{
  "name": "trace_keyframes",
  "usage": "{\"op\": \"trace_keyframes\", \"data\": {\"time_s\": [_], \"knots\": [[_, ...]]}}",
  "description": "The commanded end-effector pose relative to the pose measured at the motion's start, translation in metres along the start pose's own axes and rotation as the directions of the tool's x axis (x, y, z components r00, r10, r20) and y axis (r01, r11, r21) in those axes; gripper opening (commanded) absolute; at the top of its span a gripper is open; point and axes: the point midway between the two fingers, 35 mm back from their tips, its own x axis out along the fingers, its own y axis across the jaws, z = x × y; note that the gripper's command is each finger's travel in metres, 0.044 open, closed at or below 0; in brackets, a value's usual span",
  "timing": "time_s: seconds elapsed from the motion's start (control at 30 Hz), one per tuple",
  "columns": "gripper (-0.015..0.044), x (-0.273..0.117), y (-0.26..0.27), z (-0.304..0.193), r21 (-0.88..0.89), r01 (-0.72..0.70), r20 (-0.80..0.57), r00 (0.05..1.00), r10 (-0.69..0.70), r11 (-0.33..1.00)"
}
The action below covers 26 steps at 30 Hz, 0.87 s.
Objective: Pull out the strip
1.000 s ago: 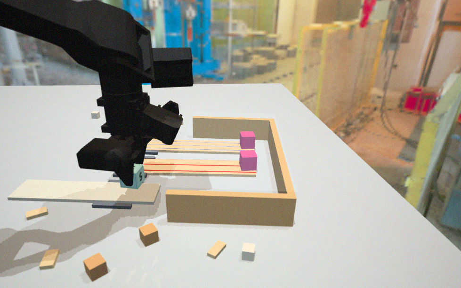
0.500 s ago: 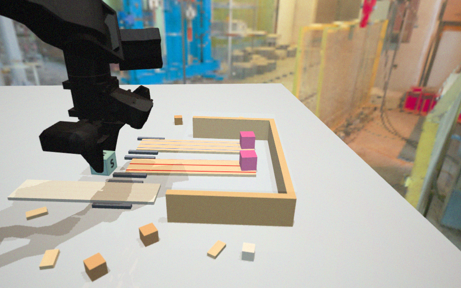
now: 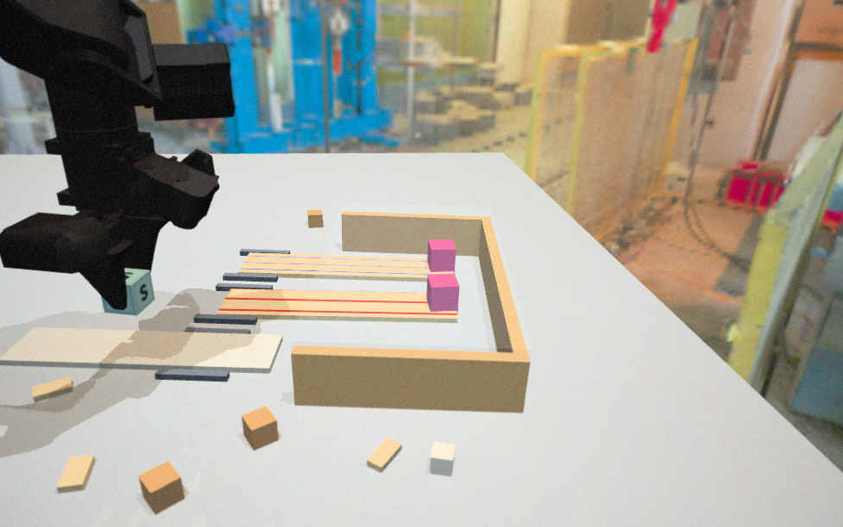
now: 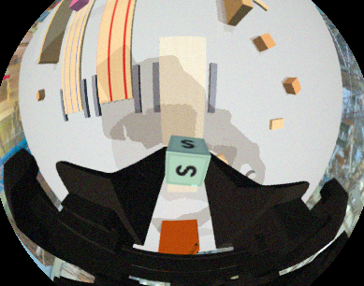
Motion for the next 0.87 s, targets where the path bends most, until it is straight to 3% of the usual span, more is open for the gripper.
{"op": "trace_keyframes", "data": {"time_s": [0.0,0.13,0.83], "knots": [[0.0,-0.018,0.001,-0.001,0.002,-0.008,0.003,1.0,0.008,1.0],[0.0,-0.033,0.001,-0.001,0.002,-0.007,0.002,1.0,0.007,1.0],[0.0,-0.033,0.001,-0.001,0.002,-0.007,0.002,1.0,0.007,1.0]]}}
